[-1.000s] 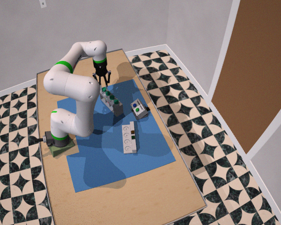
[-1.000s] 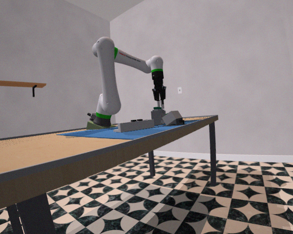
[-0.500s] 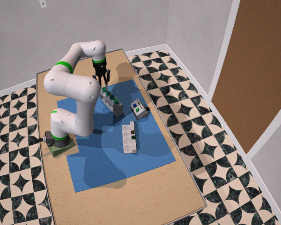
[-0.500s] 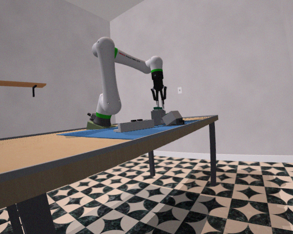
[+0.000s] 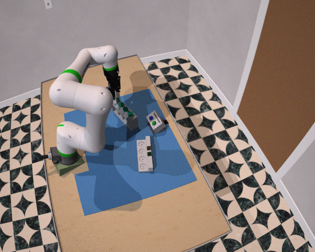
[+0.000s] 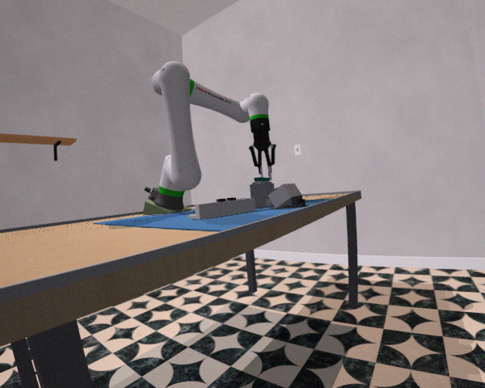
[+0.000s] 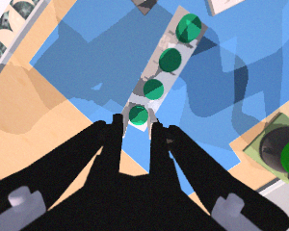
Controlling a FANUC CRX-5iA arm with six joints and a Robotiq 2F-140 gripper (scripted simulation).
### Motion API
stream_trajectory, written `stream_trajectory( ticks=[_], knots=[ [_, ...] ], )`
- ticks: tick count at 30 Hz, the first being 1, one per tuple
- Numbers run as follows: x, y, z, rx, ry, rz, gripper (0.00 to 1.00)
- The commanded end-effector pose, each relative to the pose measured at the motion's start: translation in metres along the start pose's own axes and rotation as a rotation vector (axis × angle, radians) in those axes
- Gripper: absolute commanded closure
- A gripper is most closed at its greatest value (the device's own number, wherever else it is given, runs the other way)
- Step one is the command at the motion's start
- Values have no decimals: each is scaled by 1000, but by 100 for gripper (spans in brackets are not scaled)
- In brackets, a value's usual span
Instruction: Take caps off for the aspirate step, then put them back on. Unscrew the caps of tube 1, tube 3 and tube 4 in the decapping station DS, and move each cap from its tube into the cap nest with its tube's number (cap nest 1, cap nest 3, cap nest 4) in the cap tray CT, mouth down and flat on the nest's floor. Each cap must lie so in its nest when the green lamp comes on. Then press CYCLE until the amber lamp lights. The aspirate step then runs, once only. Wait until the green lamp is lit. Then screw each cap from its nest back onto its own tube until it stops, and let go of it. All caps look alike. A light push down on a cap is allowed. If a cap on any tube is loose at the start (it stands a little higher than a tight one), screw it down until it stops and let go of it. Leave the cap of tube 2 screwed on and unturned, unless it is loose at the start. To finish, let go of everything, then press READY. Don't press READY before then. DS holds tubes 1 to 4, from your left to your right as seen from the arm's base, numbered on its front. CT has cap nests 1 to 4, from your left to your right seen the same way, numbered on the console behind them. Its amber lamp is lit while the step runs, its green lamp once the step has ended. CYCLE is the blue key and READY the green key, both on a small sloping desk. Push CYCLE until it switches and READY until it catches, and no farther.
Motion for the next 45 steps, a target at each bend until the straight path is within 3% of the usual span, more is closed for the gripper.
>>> stream_trajectory(
  ticks=[1, 4, 5, 17, 20, 26, 29, 31, 40, 45],
  knots=[
    [1, 0, 0, -7, 91, -27, 100],
    [1, 0, 0, -7, 91, -27, 100],
    [1, 0, 0, -7, 91, -27, 65],
    [1, 0, 0, -7, 91, -27, 65],
    [1, 0, 0, -10, -159, -26, 65],
    [1, 0, 0, -13, -396, -26, 65],
    [1, 0, 0, -13, -409, -25, 65],
    [1, 0, 0, -15, -575, -24, 65],
    [1, 0, 0, -21, -937, -23, 65],
    [1, 0, 0, -20, -956, -21, 65]
  ],
)
Point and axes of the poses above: the point where the finger pads meet when closed, its own y axis back along the fingers, its own z axis across the jaws, x = y × z, the point moved 1 cm from there along y, back along the fingers, and after that the axes turned 10 degrees about y, right-handed, at the moved point
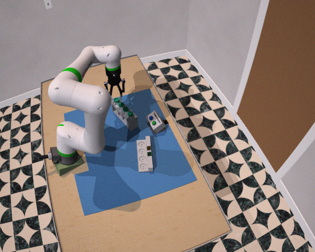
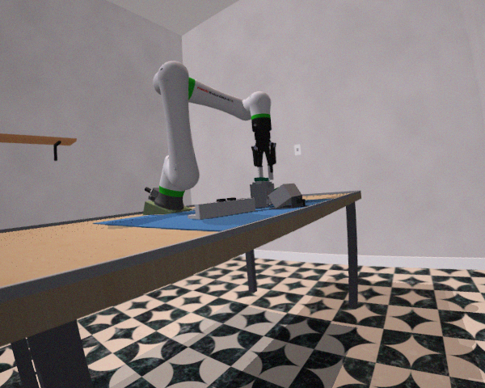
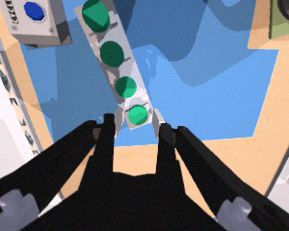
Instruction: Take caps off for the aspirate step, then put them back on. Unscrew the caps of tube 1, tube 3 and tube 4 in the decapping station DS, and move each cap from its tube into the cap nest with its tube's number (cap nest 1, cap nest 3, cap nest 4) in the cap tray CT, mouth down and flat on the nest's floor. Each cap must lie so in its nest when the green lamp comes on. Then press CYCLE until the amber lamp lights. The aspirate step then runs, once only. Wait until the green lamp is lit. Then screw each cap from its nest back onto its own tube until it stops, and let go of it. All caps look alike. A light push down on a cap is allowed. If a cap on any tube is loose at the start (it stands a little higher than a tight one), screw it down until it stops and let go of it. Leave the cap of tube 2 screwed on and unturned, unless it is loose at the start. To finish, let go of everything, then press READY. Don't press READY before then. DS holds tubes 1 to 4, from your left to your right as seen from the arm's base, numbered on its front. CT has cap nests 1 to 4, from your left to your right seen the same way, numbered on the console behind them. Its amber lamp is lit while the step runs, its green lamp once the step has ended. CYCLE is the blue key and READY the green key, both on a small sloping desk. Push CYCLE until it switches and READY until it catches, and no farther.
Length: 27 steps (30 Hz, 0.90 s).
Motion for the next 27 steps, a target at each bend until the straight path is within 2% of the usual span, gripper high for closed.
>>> stream_trajectory(
  ticks=[1, 4, 5, 19, 27],
  knots=[
    [0, 0, 0, 24, -71, 17, 65],
    [0, 0, 0, 24, -71, 17, 65],
    [0, 0, 0, 24, -71, 17, 100],
    [0, 0, 0, 24, -71, 17, 100],
    [0, 0, 0, 20, 329, 21, 100]
  ],
)
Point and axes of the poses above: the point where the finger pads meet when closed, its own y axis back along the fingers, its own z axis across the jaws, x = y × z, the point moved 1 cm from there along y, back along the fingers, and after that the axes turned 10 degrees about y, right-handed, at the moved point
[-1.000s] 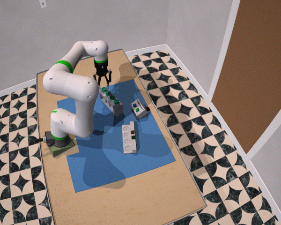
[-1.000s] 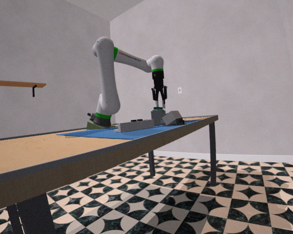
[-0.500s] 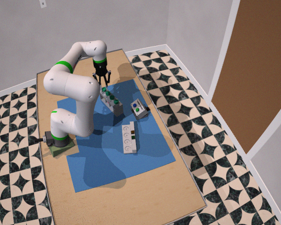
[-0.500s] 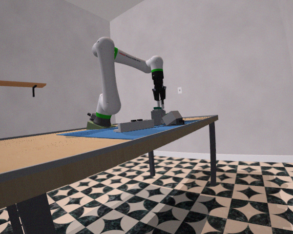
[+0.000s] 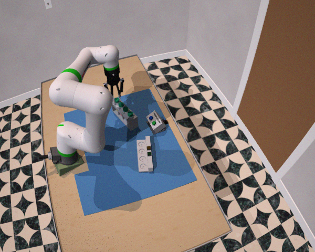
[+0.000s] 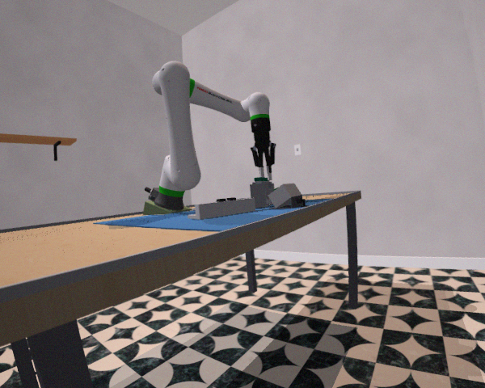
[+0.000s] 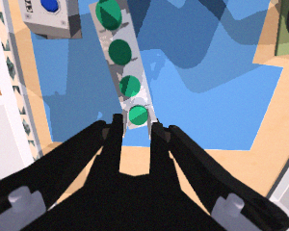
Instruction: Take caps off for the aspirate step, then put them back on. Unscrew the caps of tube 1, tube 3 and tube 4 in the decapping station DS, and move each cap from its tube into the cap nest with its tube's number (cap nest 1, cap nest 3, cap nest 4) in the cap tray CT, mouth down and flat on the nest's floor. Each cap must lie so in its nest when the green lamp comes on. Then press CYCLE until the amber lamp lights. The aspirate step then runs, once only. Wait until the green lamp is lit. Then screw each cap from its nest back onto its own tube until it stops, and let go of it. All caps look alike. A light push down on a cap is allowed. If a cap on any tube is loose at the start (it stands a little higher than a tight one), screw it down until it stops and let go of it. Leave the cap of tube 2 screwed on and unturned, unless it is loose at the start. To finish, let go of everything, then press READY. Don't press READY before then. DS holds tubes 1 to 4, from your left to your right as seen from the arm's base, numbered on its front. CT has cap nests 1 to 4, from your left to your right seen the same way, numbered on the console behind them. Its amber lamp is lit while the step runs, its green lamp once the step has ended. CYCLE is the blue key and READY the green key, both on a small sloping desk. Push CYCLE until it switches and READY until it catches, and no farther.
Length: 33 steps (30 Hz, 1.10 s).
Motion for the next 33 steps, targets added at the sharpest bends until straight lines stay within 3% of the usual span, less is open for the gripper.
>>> stream_trajectory(
  ticks=[1, 6, 8, 16, 26, 27, 33],
  knots=[
    [0, 0, 0, -7, 270, -7, 100],
    [0, 0, 0, -6, 470, -8, 100],
    [0, 0, 0, -6, 470, -8, 100],
    [0, 1, 0, -4, 854, -8, 100],
    [0, 1, 0, -5, 868, -9, 100],
    [0, 1, 0, -5, 868, -9, 65],
    [0, 1, 0, -5, 868, -9, 65]
  ],
)
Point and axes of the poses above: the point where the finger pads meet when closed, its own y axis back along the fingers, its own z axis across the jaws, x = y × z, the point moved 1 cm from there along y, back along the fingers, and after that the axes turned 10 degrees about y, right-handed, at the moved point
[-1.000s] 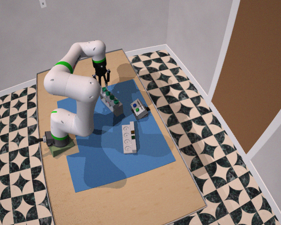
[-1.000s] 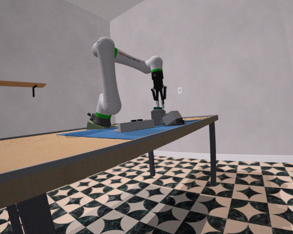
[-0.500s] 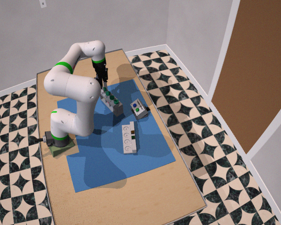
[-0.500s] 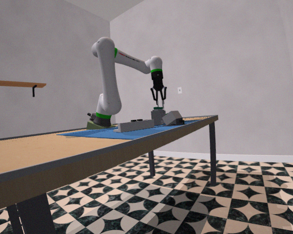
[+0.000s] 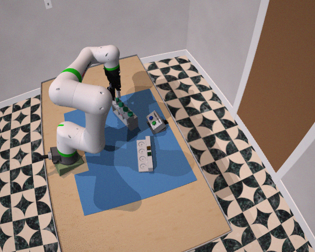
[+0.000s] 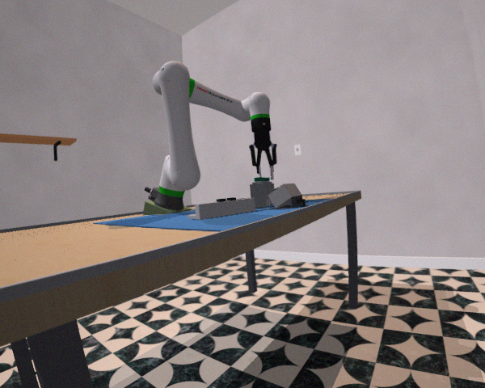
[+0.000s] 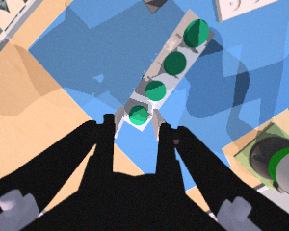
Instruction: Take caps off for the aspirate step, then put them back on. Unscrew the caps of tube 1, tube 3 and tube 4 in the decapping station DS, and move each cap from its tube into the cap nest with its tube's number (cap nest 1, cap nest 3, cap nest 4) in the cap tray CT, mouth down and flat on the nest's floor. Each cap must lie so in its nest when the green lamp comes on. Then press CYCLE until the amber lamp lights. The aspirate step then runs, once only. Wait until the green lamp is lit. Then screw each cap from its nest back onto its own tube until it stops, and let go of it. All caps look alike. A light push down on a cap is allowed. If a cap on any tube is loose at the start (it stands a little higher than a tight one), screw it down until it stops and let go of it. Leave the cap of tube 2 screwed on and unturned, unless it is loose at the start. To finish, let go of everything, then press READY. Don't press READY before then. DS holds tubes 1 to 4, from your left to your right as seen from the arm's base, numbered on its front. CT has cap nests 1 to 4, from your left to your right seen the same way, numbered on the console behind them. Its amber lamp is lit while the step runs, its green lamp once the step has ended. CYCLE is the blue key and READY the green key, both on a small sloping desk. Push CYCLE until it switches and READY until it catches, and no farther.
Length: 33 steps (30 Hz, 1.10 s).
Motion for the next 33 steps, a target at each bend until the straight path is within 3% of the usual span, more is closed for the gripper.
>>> stream_trajectory(
  ticks=[1, 4, 7, 9, 11, 15, 24, 26, 28, 33],
  knots=[
    [0, 0, 0, 0, 0, 0, 65],
    [0, 0, 0, 0, 0, 0, 65],
    [0, 0, 0, 0, -250, 0, 65],
    [0, 0, 0, 0, -250, 0, 65],
    [0, 0, 0, 0, -399, -1, 65],
    [0, 0, 0, 0, -500, 0, 65],
    [0, 0, 0, 0, -912, -1, 65],
    [0, 0, 0, 0, -912, -1, 65],
    [0, 0, 0, 0, -1047, 0, 65],
    [0, 0, 0, 0, -1047, 0, 65]
  ],
)
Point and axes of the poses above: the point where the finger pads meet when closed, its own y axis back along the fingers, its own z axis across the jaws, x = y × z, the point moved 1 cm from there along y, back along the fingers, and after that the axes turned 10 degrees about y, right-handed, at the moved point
